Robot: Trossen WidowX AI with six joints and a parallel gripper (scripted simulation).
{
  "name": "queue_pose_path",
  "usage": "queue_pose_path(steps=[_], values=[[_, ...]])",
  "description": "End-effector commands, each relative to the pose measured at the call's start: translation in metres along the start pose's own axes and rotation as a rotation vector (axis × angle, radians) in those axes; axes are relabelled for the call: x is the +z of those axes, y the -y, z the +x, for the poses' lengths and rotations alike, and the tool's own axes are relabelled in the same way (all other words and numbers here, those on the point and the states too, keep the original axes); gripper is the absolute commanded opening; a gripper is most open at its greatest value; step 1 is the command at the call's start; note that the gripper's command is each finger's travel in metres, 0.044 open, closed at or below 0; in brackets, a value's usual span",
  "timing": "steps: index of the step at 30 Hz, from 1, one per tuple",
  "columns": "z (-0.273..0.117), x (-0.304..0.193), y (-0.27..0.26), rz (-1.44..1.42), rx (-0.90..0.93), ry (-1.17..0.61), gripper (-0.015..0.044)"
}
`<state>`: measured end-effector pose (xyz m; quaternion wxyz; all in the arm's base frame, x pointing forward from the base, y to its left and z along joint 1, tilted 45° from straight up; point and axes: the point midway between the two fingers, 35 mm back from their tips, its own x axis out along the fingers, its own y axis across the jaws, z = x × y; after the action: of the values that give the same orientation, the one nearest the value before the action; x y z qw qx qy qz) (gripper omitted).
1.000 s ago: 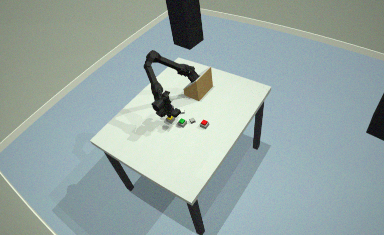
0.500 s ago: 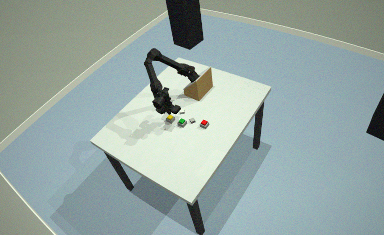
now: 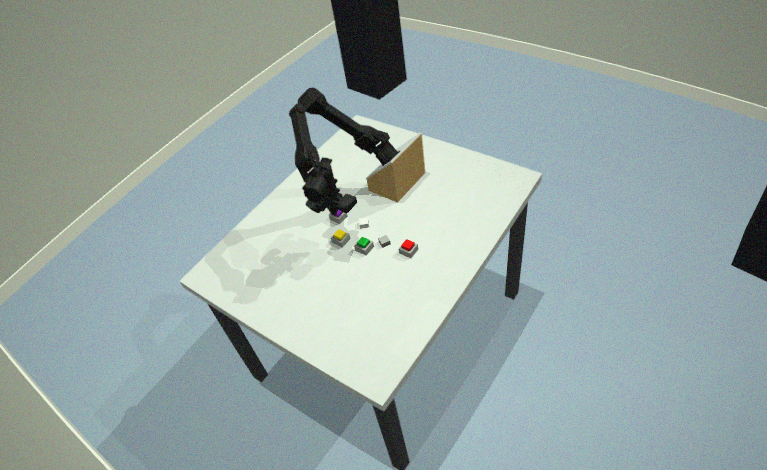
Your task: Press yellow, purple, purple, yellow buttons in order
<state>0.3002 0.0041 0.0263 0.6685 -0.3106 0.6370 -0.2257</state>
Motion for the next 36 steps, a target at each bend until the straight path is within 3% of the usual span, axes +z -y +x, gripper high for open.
queue_pose_path(steps=[1, 8, 14, 20, 36], values=[[-0.005, -0.027, 0.032, 0.004, 0.002, 0.0, 0.002], [-0.002, -0.079, 0.069, 0.002, -0.002, -0.003, 0.002], [0.0, -0.078, 0.069, 0.002, -0.001, -0.003, 0.002], [0.058, -0.079, 0.069, 0.002, -0.004, -0.003, 0.002], [0.073, -0.079, 0.069, 0.002, -0.004, -0.003, 0.002]])
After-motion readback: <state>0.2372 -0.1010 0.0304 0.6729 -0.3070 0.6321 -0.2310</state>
